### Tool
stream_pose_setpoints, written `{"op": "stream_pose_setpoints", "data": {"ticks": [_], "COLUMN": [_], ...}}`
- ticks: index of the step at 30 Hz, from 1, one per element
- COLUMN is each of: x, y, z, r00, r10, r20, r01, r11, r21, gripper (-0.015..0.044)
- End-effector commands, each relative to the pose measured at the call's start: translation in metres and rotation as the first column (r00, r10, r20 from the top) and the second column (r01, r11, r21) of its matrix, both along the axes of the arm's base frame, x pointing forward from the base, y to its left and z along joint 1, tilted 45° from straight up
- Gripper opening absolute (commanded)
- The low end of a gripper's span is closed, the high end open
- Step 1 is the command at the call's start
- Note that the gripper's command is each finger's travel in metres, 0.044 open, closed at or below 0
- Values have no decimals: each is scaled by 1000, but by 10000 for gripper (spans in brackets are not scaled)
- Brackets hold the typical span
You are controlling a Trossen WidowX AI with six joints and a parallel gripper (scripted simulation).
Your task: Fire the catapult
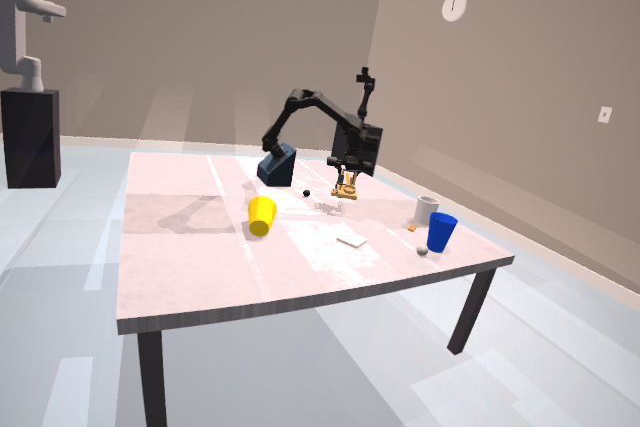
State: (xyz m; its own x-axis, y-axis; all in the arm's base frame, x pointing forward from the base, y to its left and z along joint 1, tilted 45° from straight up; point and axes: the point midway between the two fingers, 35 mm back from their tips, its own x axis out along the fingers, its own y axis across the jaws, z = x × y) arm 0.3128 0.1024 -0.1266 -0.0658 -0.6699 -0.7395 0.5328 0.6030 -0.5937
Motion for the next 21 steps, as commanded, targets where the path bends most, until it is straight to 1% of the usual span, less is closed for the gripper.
{"op": "stream_pose_setpoints", "data": {"ticks": [1, 4, 21], "x": [-20, -27, -24], "y": [45, 57, 56], "z": [-49, -67, -76], "r00": [988, 979, 978], "r10": [-110, -142, -146], "r20": [111, 144, 148], "r01": [112, 147, 151], "r11": [994, 989, 988], "r21": [-17, -24, -24], "gripper": [0, 0, 0]}}
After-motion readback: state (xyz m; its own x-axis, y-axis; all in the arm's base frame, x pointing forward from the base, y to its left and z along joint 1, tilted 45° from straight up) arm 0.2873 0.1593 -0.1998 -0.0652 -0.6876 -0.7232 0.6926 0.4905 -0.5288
